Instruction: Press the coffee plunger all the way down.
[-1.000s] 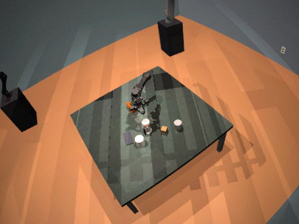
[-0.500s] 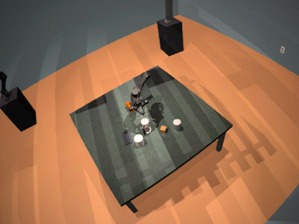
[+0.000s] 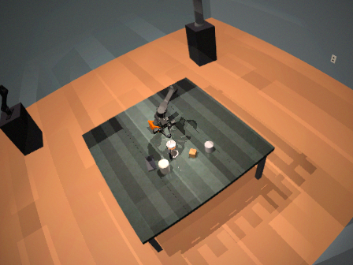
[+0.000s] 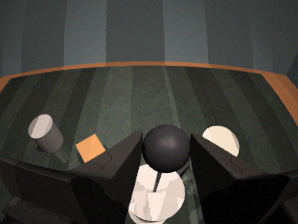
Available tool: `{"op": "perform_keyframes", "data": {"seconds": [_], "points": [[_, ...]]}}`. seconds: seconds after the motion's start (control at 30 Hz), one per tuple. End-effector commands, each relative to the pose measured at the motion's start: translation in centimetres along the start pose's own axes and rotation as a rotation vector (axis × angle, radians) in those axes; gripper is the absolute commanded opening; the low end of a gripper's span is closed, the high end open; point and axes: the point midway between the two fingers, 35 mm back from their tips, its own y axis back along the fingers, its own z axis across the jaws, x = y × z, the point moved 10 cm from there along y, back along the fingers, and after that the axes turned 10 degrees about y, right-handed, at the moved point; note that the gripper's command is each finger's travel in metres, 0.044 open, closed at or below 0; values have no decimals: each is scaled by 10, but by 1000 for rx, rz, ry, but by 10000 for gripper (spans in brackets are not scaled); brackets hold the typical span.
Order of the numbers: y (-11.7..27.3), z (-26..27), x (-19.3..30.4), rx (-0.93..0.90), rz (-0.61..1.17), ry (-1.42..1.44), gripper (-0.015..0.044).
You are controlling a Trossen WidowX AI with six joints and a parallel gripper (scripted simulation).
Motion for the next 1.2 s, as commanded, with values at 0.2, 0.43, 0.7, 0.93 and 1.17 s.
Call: {"op": "perform_keyframes", "data": {"seconds": [0.2, 0.43, 0.7, 0.93, 1.17], "points": [[-16, 4, 26, -9, 39, -26, 122], [-22, 6, 36, -9, 38, -27, 122], [-29, 8, 46, -10, 36, -28, 122], [-35, 11, 55, -11, 34, -29, 122], [-40, 11, 55, -12, 33, -29, 122]]}}
